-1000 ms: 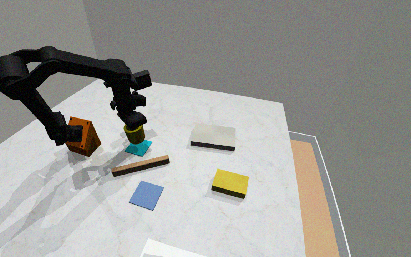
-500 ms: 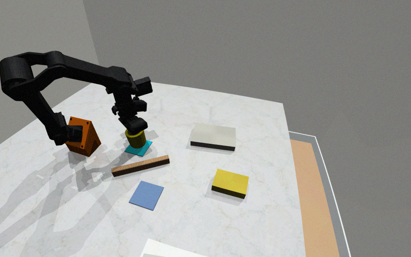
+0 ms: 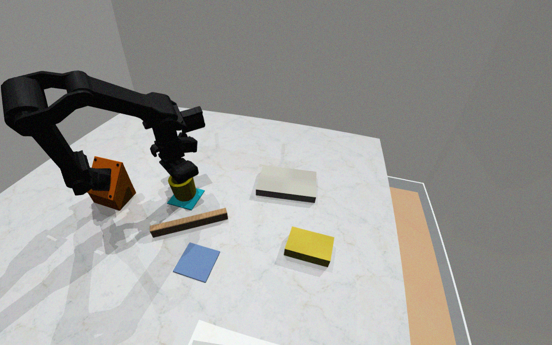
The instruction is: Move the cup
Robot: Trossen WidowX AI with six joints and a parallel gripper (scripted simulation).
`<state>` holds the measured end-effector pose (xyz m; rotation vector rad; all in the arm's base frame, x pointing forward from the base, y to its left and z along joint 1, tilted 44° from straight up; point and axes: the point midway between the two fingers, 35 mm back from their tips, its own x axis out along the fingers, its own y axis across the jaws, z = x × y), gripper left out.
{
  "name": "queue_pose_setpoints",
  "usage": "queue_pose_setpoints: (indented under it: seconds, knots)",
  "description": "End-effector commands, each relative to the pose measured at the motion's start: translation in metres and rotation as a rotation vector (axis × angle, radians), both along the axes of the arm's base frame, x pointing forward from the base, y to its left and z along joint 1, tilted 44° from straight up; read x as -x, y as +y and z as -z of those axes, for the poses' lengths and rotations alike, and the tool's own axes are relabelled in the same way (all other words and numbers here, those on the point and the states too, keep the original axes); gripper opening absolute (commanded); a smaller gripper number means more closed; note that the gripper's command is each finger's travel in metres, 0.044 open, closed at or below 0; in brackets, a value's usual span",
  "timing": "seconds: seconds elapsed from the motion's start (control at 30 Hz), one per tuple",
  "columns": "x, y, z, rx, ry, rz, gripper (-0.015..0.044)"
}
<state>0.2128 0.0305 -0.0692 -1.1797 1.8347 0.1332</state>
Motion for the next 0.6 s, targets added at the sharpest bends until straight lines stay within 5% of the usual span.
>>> queue_pose_setpoints:
  seconds: [0.0, 0.1, 0.3, 0.57]
  knots:
    - [-0.0003, 0.0003, -0.0002, 0.0, -0.001, 0.0, 0.0]
    - [-0.0003, 0.0003, -0.0002, 0.0, -0.001, 0.0, 0.0]
    - [-0.0003, 0.0003, -0.0002, 0.0, -0.001, 0.0, 0.0147]
    - [-0.0006, 0.0013, -0.0012, 0.0, -0.001, 0.0, 0.0147]
